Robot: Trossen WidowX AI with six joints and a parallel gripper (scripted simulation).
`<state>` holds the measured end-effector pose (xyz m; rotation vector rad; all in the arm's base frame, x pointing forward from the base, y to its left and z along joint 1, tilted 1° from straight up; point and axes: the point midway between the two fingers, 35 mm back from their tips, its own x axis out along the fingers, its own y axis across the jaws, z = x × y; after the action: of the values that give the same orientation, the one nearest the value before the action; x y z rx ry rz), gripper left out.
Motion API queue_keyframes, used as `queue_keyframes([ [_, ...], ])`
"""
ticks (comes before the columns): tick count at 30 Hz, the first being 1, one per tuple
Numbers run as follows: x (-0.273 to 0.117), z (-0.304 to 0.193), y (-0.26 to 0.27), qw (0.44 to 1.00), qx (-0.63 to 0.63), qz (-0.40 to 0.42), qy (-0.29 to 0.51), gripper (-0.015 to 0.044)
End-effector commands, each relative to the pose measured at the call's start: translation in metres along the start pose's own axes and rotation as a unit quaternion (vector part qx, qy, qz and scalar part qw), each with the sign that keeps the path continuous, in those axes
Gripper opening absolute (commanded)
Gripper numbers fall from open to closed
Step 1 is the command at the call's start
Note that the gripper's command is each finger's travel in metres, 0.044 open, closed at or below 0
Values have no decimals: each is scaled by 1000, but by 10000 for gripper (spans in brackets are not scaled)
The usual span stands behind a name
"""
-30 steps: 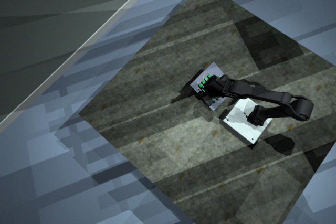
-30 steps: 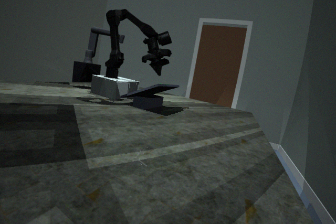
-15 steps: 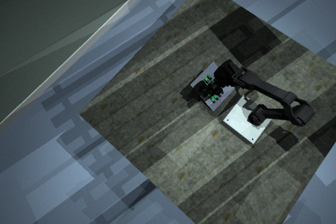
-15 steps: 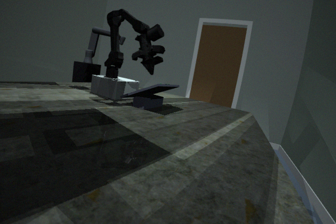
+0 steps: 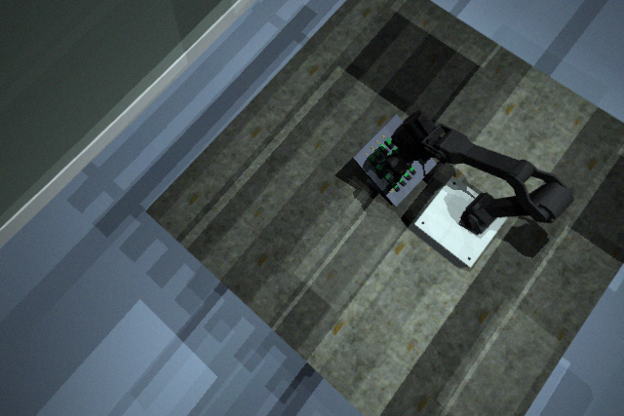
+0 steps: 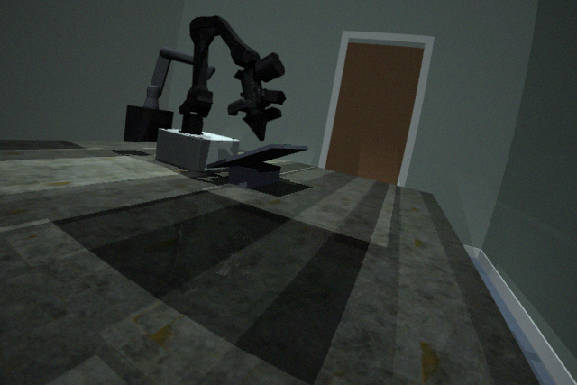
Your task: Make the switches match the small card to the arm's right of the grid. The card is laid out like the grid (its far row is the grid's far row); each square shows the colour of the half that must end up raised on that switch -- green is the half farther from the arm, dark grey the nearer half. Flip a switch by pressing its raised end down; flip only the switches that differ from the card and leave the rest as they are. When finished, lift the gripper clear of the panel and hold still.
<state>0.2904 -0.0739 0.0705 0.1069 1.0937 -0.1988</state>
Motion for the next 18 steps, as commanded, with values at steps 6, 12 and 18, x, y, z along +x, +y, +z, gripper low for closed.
queue_keyframes([
  [6,11,-4,1,1000,-2,3,7,0],
  [12,20,-4,1,1000,-2,3,7,0],
  [18,20,-4,1,1000,-2,3,7,0],
])
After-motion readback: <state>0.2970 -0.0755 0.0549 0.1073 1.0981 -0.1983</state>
